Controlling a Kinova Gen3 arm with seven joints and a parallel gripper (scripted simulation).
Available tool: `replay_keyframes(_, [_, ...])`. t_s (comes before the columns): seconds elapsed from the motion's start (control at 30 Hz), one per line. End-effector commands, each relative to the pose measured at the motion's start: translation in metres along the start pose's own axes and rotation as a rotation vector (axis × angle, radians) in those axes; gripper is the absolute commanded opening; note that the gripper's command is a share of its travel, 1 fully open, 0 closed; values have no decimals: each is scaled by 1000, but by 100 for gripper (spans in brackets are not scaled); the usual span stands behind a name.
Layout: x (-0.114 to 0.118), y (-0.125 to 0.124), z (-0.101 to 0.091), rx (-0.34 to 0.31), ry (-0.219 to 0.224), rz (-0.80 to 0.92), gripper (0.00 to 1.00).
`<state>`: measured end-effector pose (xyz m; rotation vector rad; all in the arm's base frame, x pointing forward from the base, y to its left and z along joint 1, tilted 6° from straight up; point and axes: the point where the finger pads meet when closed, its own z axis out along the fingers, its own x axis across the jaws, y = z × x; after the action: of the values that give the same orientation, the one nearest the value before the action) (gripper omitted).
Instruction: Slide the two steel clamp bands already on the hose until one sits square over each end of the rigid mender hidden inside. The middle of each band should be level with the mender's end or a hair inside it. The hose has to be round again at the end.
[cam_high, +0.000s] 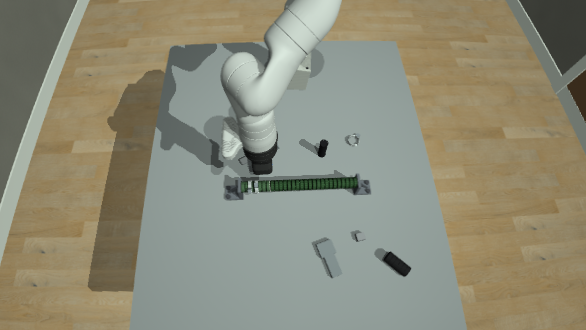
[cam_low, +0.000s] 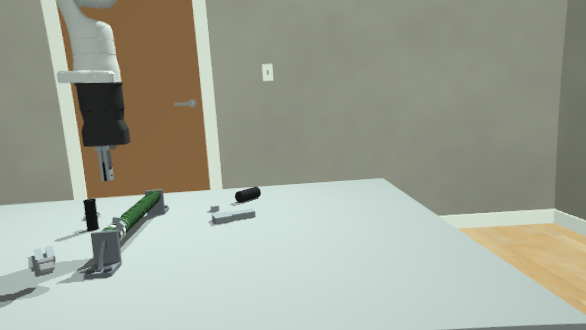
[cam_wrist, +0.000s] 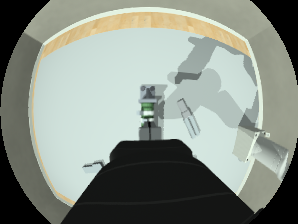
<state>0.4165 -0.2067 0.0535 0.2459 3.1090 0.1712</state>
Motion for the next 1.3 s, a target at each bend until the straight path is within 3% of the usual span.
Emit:
replay_keyframes(0.0, [-1,-1,0,2,-1,5,0])
replay_keyframes(0.83, [-1,-2,2,6,-3,24,0])
replay_keyframes(1.17, [-1,-2,41,5,-3,24,0])
replay_keyframes(1.27, [-1,-2,44,5,-3,24,0])
